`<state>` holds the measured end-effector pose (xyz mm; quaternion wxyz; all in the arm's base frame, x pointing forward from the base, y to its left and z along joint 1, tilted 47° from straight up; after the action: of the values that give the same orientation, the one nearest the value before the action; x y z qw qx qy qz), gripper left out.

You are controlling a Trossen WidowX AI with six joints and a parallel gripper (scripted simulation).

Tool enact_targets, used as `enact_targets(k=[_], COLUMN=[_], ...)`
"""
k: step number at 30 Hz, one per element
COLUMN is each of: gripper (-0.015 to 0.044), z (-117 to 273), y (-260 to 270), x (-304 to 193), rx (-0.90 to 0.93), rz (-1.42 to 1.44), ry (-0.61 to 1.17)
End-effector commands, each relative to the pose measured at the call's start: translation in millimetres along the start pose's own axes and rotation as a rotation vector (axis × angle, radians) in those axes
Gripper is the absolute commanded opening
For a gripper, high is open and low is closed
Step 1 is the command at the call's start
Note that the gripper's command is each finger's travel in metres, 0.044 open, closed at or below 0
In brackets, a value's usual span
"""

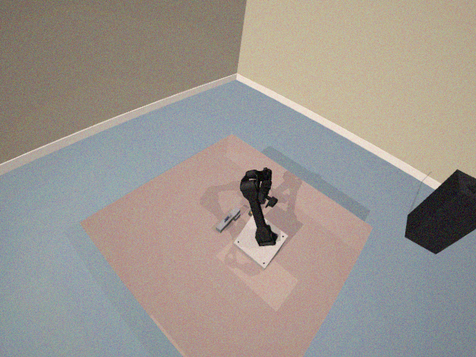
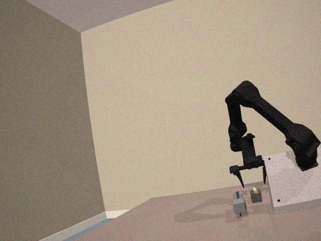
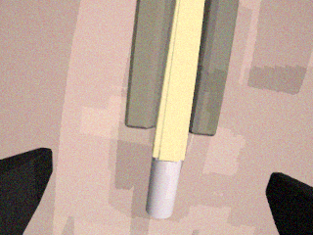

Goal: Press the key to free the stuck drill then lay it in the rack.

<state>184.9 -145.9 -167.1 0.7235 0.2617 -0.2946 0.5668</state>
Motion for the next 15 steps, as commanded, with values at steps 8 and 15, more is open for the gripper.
enact_targets(k=[8,15], gripper=[0.044,0.044], z=[34,30], y=[-2,-24], x=[-3,14], rx=[-0.002,-0.008], rz=[0.006,-0.067], ry=[0.008,0.076])
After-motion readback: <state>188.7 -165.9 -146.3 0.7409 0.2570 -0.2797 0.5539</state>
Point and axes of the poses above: the point midway between the two fingers, 35 mm back from their tips, its own z axis back along the fingers, its own y axis across the jaws, x = y × z, the point moved 1 cm from there along z, back along the fingers, and after that the axes turned 8 degrees about -z, right-handed, at the moved point
